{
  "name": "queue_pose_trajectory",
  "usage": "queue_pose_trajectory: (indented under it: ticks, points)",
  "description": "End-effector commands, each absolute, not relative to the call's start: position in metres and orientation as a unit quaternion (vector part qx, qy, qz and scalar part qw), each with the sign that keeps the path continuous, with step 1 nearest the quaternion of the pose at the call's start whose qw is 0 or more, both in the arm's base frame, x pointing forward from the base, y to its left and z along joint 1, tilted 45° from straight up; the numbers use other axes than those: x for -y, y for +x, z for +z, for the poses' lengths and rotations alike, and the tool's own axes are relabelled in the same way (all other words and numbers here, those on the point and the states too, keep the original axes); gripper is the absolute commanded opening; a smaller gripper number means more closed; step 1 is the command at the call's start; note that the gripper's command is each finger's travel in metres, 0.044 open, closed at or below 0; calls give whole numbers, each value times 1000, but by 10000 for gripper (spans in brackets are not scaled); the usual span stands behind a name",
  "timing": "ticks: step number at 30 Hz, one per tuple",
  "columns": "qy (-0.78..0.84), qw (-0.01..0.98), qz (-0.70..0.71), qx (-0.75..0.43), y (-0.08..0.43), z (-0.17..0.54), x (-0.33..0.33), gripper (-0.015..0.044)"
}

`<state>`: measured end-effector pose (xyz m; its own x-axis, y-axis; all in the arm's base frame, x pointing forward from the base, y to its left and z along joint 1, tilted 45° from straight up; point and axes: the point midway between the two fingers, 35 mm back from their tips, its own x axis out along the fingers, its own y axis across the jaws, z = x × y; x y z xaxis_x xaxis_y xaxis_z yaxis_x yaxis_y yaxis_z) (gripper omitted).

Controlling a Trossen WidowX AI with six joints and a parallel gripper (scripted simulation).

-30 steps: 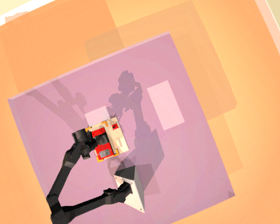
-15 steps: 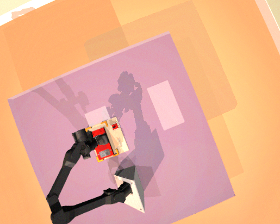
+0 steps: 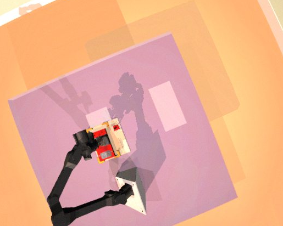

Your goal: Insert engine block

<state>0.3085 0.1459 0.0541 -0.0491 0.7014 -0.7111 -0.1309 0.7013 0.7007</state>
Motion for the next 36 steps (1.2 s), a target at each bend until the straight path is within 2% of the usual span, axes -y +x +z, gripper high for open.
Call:
queue_pose_trajectory:
  ticks: [1,36]
  points:
    - [223,651,316,-653,308,53,-147,158]
    - [223,652,317,-652,307,48,-152,158]
